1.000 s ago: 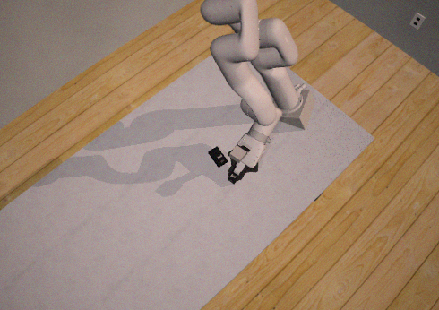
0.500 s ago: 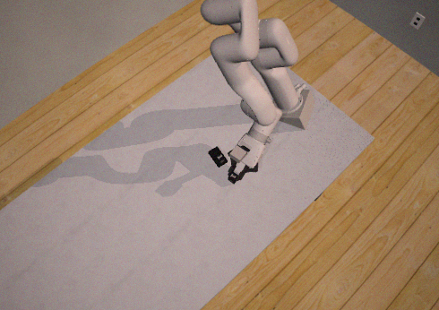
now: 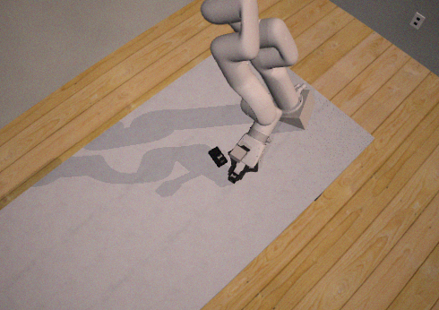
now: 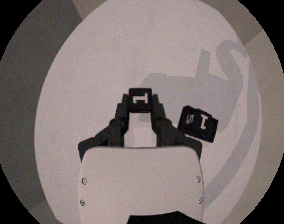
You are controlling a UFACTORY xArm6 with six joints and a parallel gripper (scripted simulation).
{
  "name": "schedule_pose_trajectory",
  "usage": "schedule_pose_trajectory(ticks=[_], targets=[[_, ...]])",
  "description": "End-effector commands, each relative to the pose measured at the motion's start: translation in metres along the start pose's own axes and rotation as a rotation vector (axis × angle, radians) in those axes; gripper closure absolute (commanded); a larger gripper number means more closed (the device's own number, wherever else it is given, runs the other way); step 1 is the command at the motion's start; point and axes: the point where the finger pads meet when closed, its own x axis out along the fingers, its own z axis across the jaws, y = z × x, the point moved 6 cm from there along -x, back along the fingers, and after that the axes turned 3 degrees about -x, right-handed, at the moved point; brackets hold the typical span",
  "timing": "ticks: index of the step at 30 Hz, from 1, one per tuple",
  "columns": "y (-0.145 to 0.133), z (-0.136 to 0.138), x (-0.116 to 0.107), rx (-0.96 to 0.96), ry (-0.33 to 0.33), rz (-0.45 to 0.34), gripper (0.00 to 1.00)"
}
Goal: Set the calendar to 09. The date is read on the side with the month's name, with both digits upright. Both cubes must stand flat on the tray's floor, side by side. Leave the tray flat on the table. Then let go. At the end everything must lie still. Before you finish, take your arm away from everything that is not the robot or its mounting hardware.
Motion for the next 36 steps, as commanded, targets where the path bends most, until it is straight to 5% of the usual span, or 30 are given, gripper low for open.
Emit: schedule_pose_trajectory(ticks=[1,17,36], targets=[[0.005,0.0,-0.002,0.001,0.0,0.003,0.73],[0.05,0.003,-0.034,0.001,0.0,0.003,0.73],[0.057,0.003,-0.039,0.001,0.0,0.002,0.73]])
